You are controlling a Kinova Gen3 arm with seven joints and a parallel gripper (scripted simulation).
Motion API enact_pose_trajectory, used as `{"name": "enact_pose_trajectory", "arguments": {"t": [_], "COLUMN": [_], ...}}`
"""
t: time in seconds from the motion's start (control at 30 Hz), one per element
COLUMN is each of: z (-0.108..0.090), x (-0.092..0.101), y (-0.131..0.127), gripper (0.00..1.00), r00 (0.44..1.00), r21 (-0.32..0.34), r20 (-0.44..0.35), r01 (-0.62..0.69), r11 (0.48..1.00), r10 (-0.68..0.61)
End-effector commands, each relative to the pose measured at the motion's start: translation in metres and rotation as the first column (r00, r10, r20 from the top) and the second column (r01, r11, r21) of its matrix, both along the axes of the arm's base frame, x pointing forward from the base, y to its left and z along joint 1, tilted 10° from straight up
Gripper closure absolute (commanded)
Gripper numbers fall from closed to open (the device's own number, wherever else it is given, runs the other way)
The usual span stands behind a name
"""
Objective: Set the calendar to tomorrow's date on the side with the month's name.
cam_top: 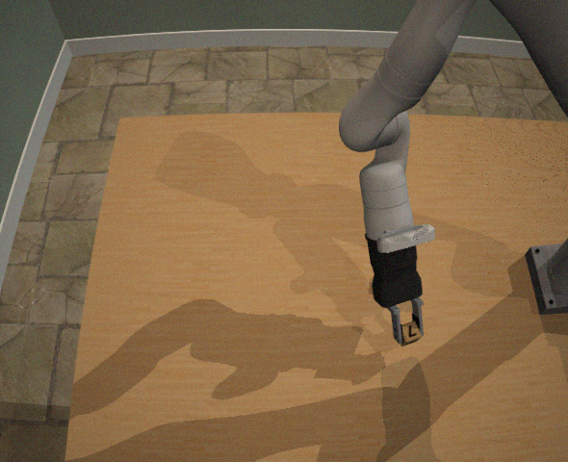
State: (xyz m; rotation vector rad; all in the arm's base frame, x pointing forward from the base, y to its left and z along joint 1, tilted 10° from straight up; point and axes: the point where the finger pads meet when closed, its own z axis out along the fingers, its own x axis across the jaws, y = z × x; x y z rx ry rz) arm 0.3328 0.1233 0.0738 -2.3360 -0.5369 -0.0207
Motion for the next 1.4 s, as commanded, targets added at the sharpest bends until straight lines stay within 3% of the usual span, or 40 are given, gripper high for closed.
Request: {"name": "enact_pose_trajectory", "arguments": {"t": [0.0,0.57,1.37], "z": [-0.006,-0.028,-0.034], "x": [-0.001,0.003,0.004], "y": [0.001,0.001,0.001], "gripper": [0.43,0.43,0.43], "r00": [1.0,1.0,1.0], "r21": [0.003,0.003,0.003], "r20": [-0.008,-0.008,-0.008], "r01": [0.0,0.0,0.0], "r11": [1.0,1.0,1.0], "r10": [0.0,0.0,0.0]}}
